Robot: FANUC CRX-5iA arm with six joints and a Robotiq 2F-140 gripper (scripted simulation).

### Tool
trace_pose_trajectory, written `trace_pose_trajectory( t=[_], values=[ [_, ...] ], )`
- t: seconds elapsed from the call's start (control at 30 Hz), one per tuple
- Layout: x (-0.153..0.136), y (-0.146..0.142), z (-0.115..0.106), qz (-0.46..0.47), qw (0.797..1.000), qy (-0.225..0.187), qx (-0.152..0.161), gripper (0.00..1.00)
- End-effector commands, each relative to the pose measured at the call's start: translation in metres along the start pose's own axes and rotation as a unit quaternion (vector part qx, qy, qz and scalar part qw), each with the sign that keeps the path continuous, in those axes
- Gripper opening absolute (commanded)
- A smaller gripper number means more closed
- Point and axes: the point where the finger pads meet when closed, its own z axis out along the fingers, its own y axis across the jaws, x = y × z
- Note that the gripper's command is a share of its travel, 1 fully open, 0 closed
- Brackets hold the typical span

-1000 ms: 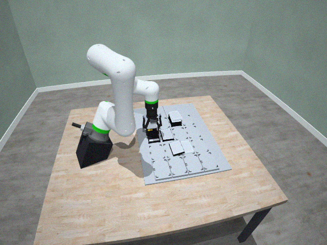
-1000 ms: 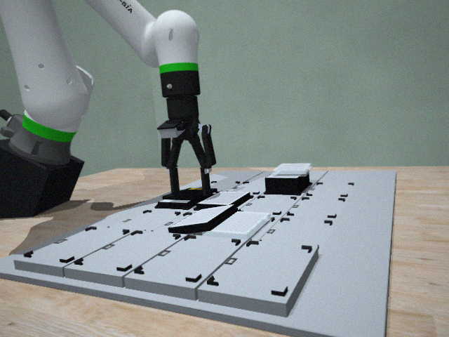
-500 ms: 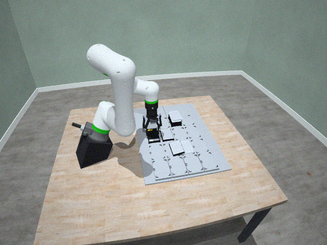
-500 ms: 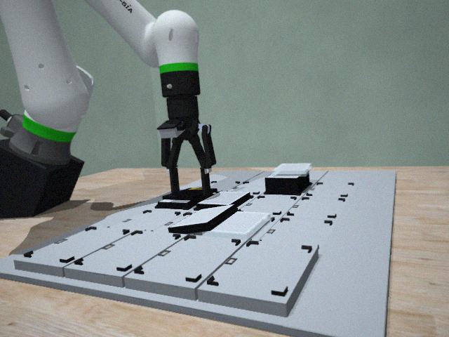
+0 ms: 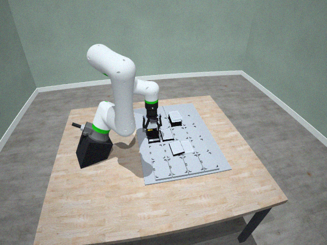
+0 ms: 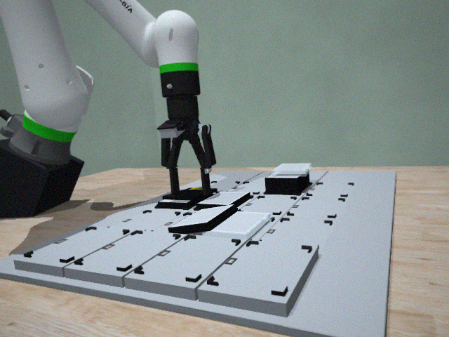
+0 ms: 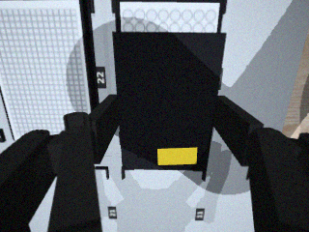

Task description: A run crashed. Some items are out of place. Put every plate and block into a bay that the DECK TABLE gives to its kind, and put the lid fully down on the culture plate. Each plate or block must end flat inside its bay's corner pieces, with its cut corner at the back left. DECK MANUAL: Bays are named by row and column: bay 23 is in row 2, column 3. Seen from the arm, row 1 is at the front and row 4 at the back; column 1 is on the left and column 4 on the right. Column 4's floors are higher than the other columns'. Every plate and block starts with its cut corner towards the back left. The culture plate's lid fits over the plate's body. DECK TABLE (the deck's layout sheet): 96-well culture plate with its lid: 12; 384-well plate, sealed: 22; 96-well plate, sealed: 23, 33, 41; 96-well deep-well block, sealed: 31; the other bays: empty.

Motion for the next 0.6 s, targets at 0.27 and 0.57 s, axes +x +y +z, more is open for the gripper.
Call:
trace_pose_trajectory(
  t=[0.27, 0.57],
  values=[
    [-0.0003, -0.0005, -0.0007, 0.0, 1.0, 0.0, 0.0, 0.1],
    [-0.0003, -0.0005, -0.003, 0.0, 1.0, 0.0, 0.0, 0.1]
  ],
)
